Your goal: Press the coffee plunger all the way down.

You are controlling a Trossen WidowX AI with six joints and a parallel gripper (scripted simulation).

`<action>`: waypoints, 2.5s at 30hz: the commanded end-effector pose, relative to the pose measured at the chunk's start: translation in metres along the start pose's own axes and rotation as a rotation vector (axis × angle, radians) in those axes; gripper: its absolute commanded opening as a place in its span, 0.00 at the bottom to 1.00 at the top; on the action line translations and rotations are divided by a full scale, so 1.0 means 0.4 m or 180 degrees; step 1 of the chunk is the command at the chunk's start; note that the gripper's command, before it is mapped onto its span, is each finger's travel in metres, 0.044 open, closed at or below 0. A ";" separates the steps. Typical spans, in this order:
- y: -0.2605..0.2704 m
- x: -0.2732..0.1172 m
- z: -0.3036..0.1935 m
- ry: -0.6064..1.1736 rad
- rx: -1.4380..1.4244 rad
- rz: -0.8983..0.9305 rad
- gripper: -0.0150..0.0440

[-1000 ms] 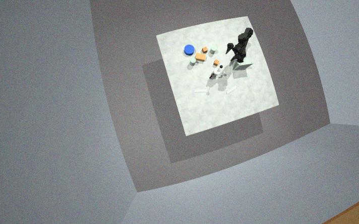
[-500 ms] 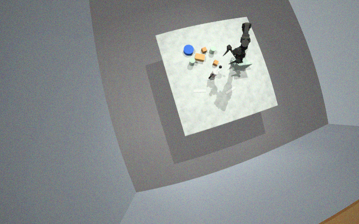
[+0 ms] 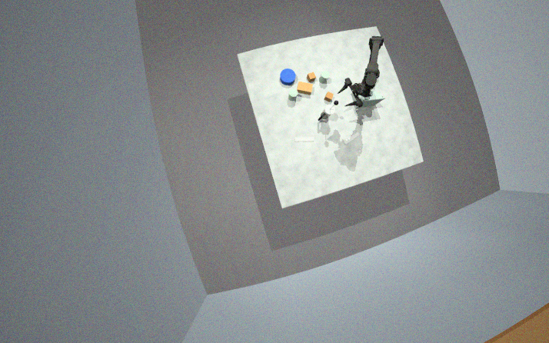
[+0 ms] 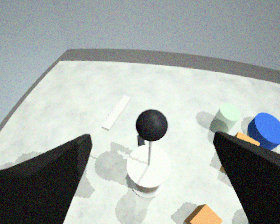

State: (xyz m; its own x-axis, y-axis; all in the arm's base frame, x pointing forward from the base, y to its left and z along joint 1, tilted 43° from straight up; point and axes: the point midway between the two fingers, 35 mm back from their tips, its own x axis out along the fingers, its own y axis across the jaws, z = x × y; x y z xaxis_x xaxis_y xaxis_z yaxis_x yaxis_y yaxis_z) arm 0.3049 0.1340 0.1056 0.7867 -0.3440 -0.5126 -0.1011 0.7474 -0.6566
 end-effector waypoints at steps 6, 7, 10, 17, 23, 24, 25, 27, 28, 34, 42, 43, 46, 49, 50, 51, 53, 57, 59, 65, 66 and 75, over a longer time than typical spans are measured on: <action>0.000 0.020 -0.007 -0.0032 0.0029 0.0018 1.00; 0.000 0.024 -0.007 -0.0031 0.0030 0.0018 1.00; 0.001 0.036 -0.006 -0.0031 0.0030 0.0018 1.00; 0.001 0.064 -0.006 -0.0032 0.0031 0.0016 1.00; -0.001 0.088 -0.006 -0.0037 0.0031 0.0012 1.00; -0.001 0.092 -0.006 -0.0038 0.0031 0.0011 1.00; -0.001 0.096 -0.006 -0.0039 0.0031 0.0010 1.00; -0.002 0.101 -0.006 -0.0040 0.0031 0.0009 1.00; -0.002 0.101 -0.006 -0.0040 0.0031 0.0009 1.00; -0.002 0.101 -0.006 -0.0040 0.0031 0.0009 0.78; -0.002 0.101 -0.006 -0.0040 0.0031 0.0009 0.46; -0.002 0.101 -0.006 -0.0040 0.0031 0.0009 0.46; -0.002 0.101 -0.006 -0.0040 0.0031 0.0009 0.46; -0.002 0.101 -0.006 -0.0040 0.0031 0.0009 0.46; -0.002 0.101 -0.006 -0.0040 0.0031 0.0009 0.46; -0.002 0.102 -0.007 -0.0040 0.0031 0.0009 0.46; -0.002 0.104 -0.009 -0.0040 0.0031 0.0009 0.46; 0.000 0.114 -0.020 -0.0038 0.0032 0.0011 0.46; 0.001 0.119 -0.026 -0.0037 0.0032 0.0012 0.46; 0.004 0.136 -0.044 -0.0034 0.0033 0.0014 0.46; 0.004 0.138 -0.048 -0.0033 0.0034 0.0014 0.46; 0.007 0.162 -0.076 -0.0030 0.0034 0.0017 0.46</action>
State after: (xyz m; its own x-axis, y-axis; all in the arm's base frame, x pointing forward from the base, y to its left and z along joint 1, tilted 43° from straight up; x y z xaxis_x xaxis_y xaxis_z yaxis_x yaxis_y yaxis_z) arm 0.3417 0.1077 0.0702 0.8151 -0.3185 -0.4839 -0.0815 0.7640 -0.6401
